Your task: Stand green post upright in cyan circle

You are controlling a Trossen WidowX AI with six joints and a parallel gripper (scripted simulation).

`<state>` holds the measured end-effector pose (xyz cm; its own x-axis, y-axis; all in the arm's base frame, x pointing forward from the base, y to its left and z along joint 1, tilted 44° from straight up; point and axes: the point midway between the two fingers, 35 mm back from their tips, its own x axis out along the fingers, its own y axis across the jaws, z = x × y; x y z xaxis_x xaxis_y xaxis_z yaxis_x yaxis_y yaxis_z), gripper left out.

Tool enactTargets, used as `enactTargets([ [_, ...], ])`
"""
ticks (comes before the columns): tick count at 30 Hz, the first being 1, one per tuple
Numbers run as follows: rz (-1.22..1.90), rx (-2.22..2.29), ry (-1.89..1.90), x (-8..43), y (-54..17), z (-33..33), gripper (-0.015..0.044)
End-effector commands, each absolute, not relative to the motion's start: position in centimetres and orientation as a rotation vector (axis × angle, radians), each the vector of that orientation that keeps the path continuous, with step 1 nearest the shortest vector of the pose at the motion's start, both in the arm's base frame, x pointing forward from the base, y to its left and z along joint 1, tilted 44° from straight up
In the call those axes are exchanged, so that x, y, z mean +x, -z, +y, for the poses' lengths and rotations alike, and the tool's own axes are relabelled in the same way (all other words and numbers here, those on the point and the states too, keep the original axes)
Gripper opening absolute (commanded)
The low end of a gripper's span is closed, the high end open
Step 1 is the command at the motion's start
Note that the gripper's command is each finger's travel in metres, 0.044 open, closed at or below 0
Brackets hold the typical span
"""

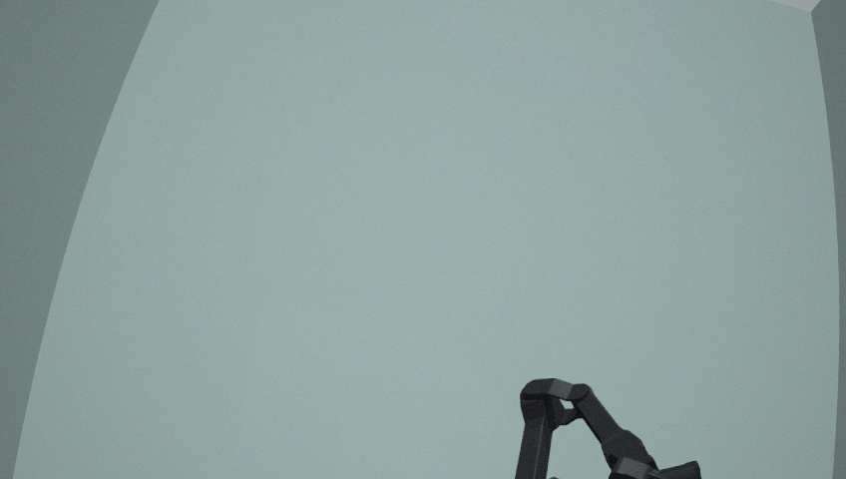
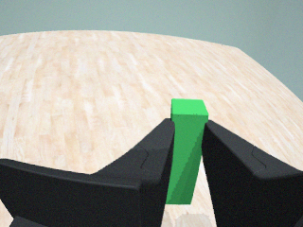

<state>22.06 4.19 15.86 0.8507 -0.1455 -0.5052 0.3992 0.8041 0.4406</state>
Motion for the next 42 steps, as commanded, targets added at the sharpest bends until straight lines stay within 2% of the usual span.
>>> enactTargets([
  [1,0.444,0.591,0.308,21.9,-15.8,4.1,0.0023],
  [42,0.247,0.781,0.303,21.3,-16.9,3.9,0.0023],
])
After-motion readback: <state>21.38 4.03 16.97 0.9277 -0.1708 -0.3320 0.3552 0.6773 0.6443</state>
